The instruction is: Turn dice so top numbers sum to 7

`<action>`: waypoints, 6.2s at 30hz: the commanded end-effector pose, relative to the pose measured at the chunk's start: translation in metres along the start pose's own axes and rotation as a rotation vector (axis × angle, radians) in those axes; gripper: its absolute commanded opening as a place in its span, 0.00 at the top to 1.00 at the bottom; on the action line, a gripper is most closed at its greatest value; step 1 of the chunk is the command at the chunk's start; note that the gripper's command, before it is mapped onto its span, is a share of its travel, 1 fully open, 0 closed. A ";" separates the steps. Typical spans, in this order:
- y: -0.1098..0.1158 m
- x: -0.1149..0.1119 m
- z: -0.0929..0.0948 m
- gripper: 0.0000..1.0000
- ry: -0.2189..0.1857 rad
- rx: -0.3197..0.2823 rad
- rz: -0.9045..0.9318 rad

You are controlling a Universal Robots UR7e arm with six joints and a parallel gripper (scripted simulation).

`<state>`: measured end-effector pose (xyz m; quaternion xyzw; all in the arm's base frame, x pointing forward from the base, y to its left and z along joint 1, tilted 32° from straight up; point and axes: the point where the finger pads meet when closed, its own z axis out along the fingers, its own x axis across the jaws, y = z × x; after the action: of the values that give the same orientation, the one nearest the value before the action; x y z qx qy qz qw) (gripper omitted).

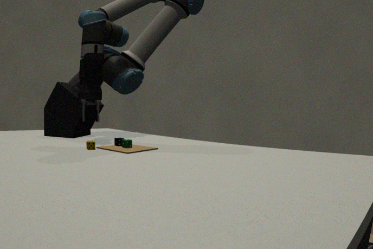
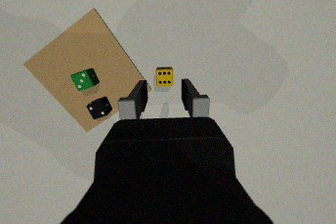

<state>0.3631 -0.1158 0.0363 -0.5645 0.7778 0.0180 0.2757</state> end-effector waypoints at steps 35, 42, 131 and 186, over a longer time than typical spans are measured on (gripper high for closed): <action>0.000 0.000 0.003 0.21 0.001 0.001 0.000; 0.000 0.000 0.010 0.21 0.001 0.001 0.000; -0.001 0.000 0.056 0.21 0.001 0.001 0.000; -0.001 0.000 0.081 0.21 0.001 0.001 0.000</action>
<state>0.3967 -0.0885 -0.0325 -0.5646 0.7778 0.0179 0.2755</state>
